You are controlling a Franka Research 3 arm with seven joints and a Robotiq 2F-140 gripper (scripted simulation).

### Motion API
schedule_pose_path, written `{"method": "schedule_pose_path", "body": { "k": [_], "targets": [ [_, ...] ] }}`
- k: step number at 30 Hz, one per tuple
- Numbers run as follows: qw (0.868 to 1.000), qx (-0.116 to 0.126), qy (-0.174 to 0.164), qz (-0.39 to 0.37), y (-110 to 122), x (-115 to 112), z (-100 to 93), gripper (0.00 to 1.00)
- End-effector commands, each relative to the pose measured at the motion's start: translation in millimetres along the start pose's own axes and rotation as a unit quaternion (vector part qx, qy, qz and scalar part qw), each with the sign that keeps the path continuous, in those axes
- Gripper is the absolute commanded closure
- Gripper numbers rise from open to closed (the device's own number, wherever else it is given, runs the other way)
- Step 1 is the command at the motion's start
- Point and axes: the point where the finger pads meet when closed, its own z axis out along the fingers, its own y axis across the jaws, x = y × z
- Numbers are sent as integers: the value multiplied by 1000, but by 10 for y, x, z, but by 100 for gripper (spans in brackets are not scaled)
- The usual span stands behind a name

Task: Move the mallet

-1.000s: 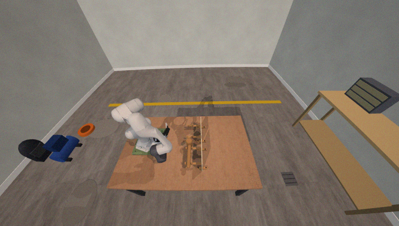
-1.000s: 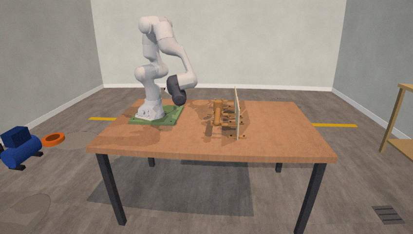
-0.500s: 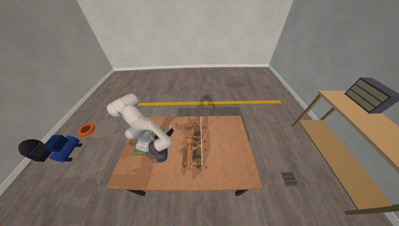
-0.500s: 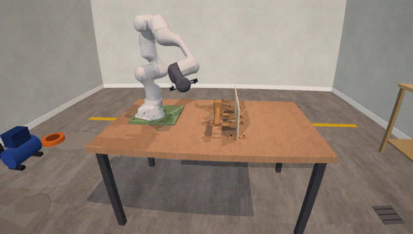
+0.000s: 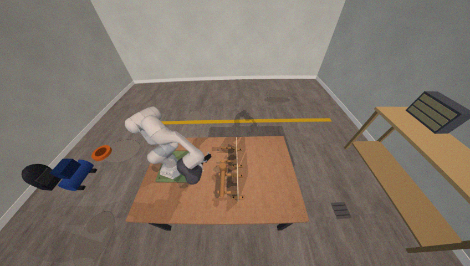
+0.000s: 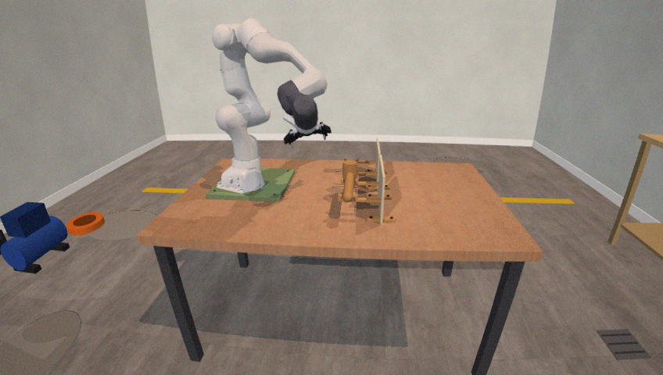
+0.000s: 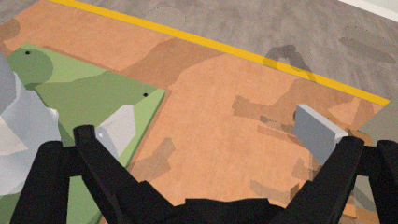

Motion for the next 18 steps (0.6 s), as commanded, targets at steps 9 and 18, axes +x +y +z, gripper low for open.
{"method": "schedule_pose_path", "body": {
  "k": [9, 18],
  "targets": [
    [986, -2, -145, 81, 418, -461, -319, 0],
    [964, 4, -246, 103, 718, -757, -537, 0]
  ]
}}
